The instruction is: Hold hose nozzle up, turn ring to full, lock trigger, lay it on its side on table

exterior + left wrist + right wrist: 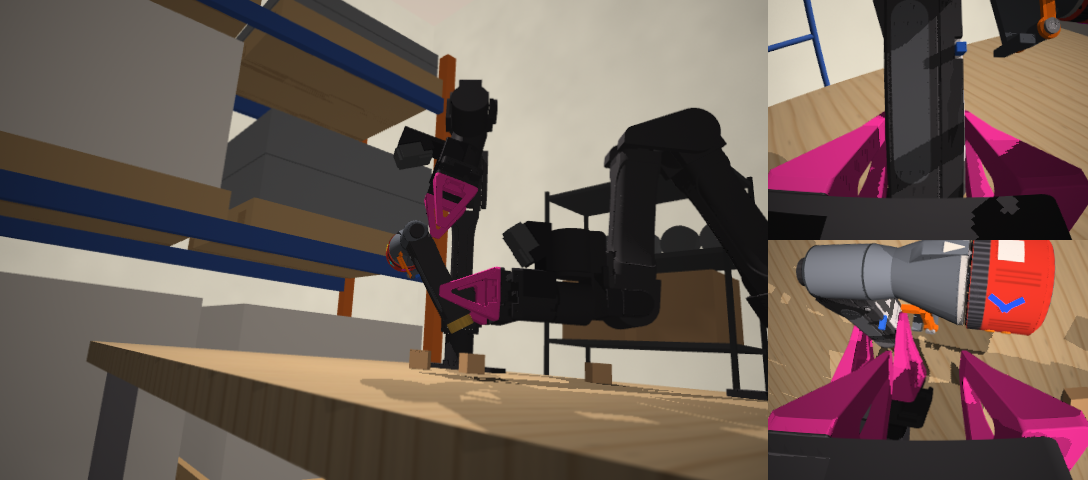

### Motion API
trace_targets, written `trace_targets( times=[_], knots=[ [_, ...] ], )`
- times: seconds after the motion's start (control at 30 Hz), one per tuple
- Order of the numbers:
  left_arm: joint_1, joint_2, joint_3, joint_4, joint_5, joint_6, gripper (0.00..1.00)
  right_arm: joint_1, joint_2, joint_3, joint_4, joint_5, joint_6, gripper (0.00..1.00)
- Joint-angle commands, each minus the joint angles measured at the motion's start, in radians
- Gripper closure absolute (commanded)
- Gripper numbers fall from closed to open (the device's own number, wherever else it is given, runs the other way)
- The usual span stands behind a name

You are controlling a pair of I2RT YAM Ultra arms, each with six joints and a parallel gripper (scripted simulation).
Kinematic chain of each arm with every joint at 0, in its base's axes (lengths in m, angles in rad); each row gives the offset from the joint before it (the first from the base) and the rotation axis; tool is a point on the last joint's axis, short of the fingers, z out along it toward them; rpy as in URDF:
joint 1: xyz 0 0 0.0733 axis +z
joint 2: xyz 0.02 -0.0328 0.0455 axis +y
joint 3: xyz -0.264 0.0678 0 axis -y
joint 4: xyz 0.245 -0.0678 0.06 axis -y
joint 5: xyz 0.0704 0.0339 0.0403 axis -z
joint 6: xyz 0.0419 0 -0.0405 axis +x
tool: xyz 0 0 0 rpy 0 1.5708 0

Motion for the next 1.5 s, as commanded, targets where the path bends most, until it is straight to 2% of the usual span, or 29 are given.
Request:
trace_targets(
  times=[0.0,0.03,0.47,0.57,0.6,1.0,1.17,1.47],
  knots=[
    [-0.010,-0.013,0.044,0.092,-0.001,-0.012,0.65,0.001,-0.034,0.004,0.044,0.013,-0.011,0.63],
    [-0.010,-0.013,0.044,0.092,-0.001,-0.012,0.65,-0.007,-0.040,-0.034,0.049,0.012,-0.012,0.63],
    [-0.010,-0.013,0.044,0.092,-0.001,-0.012,0.65,-0.024,-0.016,-0.102,0.139,0.005,-0.025,0.63],
    [-0.010,-0.013,0.044,0.092,-0.001,-0.012,0.65,-0.012,-0.010,-0.087,0.147,0.005,-0.026,0.63],
    [-0.010,-0.013,0.044,0.092,-0.001,-0.012,0.65,-0.018,-0.001,-0.128,0.152,0.004,-0.027,0.63],
    [-0.010,-0.014,0.044,0.092,0.007,-0.012,0.65,-0.030,-0.006,-0.147,0.188,0.002,-0.032,0.63],
    [-0.010,-0.014,0.044,0.092,0.006,-0.012,0.65,-0.032,-0.002,-0.100,0.190,0.003,-0.032,0.63],
    [-0.010,-0.014,0.043,0.092,0.006,-0.012,0.65,-0.033,-0.007,-0.116,0.193,0.004,-0.032,0.63]
  ],
)
